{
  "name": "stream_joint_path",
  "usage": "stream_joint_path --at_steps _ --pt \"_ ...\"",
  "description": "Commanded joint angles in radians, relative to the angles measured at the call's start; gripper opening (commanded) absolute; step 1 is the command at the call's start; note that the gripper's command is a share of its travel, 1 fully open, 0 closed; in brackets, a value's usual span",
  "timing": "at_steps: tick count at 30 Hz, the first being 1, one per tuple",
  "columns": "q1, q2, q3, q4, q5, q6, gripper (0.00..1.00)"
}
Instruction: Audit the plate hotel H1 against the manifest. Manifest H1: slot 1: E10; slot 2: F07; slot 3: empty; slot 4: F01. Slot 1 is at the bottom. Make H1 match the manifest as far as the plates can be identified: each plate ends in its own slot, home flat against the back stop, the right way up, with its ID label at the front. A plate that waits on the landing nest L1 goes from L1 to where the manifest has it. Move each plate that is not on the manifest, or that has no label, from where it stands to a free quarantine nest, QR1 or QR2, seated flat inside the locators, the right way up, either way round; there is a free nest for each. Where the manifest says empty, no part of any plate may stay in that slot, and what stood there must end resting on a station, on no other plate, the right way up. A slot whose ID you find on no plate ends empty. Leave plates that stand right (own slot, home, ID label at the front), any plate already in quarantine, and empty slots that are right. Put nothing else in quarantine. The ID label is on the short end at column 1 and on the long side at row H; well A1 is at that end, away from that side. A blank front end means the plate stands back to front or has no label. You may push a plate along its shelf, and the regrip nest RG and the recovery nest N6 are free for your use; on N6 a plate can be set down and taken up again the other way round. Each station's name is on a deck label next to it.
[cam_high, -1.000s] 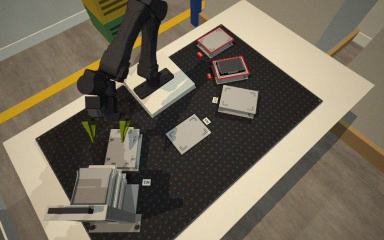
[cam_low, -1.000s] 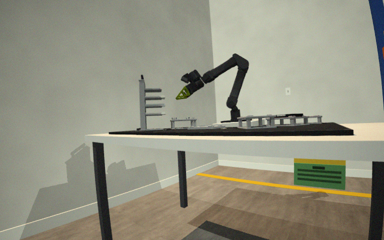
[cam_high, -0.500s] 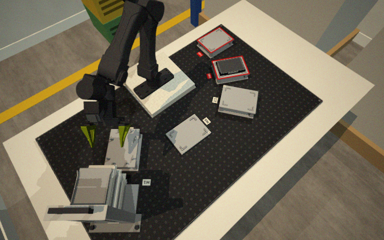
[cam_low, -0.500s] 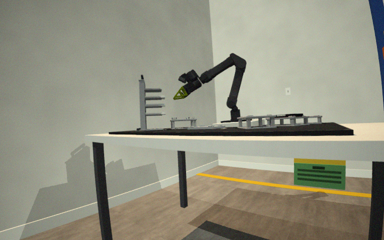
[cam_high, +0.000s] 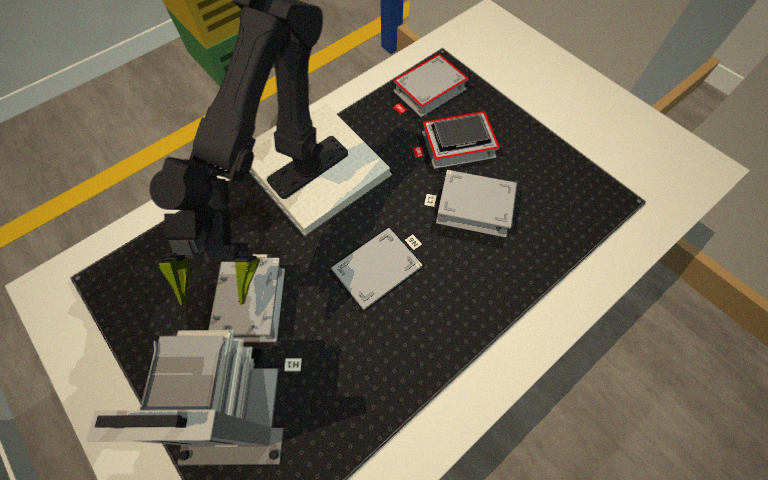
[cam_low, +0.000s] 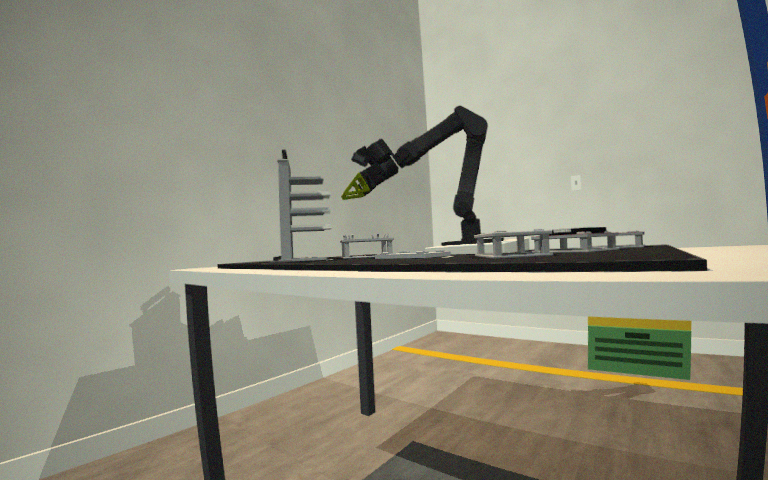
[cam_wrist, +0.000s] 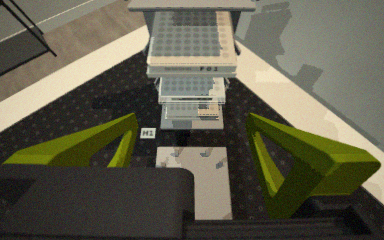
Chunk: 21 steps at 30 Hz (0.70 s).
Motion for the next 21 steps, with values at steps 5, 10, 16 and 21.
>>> stream_joint_path --at_steps 5,10,16,21 --pt "0.016 0.026 0.035 0.013 0.016 0.01 1.0" --pt "0.022 0.041 0.047 0.017 0.021 0.013 1.0" --pt "0.033 0.071 0.071 0.025 0.031 0.019 1.0" --pt "0.042 0.095 0.091 0.031 0.039 0.023 1.0"
